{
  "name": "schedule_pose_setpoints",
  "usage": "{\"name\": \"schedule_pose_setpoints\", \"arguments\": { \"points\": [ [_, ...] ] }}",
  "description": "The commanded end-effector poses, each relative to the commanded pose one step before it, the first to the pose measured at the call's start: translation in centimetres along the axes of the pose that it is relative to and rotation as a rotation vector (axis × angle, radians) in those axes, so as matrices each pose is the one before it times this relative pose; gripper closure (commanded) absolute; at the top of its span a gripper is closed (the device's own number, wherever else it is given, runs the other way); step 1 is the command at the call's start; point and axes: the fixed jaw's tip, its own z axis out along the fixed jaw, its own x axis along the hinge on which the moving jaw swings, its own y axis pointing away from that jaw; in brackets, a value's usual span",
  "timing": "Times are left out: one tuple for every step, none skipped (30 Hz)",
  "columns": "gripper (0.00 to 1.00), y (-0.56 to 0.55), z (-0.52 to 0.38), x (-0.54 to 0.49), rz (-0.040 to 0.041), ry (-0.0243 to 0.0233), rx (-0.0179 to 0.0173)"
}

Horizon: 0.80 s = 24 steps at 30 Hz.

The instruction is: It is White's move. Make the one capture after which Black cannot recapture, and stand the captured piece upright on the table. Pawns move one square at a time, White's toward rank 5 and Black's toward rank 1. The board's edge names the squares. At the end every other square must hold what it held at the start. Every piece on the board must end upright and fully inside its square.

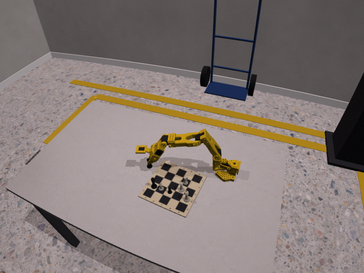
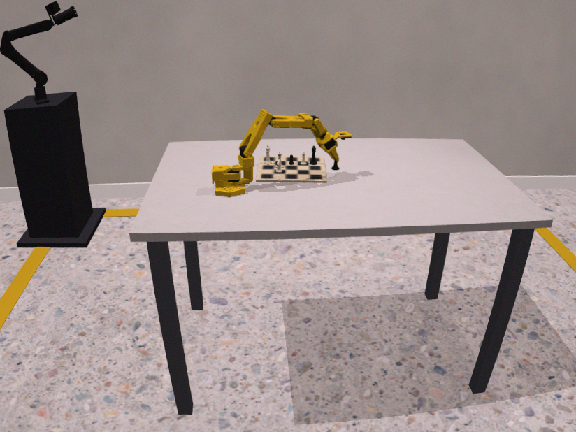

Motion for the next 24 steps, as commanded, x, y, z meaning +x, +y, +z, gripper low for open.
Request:
{"name": "schedule_pose_setpoints", "arguments": {
  "points": [
    [1.00,0.255,-0.0014,-0.156,-0.01155,-0.02600,-0.00465],
    [1.00,0.001,0.0908,0.054,0.00000,0.00000,0.00000],
    [1.00,0.000,0.0791,0.048,0.00000,0.00001,0.00000],
    [1.00,0.000,0.0674,0.041,0.00000,0.00000,0.00000],
    [1.00,0.000,0.0000,0.000,0.00000,0.00000,0.00000],
    [1.00,0.000,0.0000,0.000,0.00000,0.00000,0.00000],
    [1.00,0.000,0.0564,0.035,0.00000,0.00001,0.00000],
    [1.00,0.000,0.0456,0.028,0.00000,0.00000,0.00000],
    [1.00,0.000,0.0358,0.022,0.00000,0.00001,0.00000],
    [1.00,0.000,0.0266,0.017,0.00000,0.00000,0.00000],
    [1.00,0.000,0.0187,0.012,0.00000,0.00001,0.00000],
    [1.00,0.000,0.0117,0.007,0.00000,0.00000,0.00000],
    [1.00,0.000,0.0063,0.004,0.00000,0.00001,0.00000],
    [1.00,0.000,0.0023,0.001,0.00000,-0.00001,0.00000],
    [1.00,0.000,0.0004,0.000,0.00000,0.00001,0.00000],
    [1.00,0.001,0.0023,0.004,-0.00003,0.00000,-0.00002],
    [1.00,0.008,0.0136,0.026,-0.00020,0.00002,-0.00012],
    [1.00,0.017,0.0286,0.054,-0.00042,0.00003,-0.00026],
    [1.00,0.024,0.0417,0.081,-0.00062,0.00007,-0.00038],
    [1.00,0.029,0.0485,0.096,-0.00074,0.00007,-0.00045],
    [1.00,0.029,0.0479,0.098,-0.00074,0.00008,-0.00045],
    [1.00,0.000,0.0000,0.000,0.00000,0.00000,0.00000],
    [1.00,0.000,0.0000,0.000,0.00000,0.00000,0.00000],
    [1.00,0.024,0.0398,0.083,-0.00062,0.00006,-0.00038]
  ]
}}
